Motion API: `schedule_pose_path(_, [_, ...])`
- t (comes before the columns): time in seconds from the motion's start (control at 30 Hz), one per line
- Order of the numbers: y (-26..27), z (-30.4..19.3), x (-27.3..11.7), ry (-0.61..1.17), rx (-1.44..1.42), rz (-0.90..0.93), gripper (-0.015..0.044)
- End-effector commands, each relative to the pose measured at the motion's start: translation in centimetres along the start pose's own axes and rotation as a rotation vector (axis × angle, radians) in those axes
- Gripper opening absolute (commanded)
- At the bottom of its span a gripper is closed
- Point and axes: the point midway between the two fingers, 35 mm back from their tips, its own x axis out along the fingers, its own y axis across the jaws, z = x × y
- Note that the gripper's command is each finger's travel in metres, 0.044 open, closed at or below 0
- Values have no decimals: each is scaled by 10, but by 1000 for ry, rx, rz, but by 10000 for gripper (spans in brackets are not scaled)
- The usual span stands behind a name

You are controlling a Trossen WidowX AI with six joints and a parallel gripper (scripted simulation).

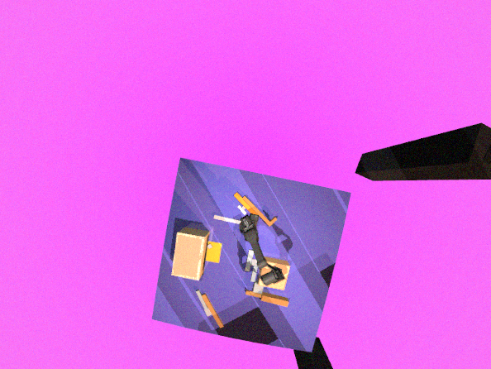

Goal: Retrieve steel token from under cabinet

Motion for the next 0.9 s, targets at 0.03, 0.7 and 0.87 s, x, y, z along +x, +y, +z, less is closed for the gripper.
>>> schedule_pose_path(0.03, [-4, 4, -4, -17, -40, -13, 0])
schedule_pose_path(0.7, [-4, 4, -4, -16, -196, -15, 0])
schedule_pose_path(0.87, [-4, 4, -4, -16, -236, -15, 0])
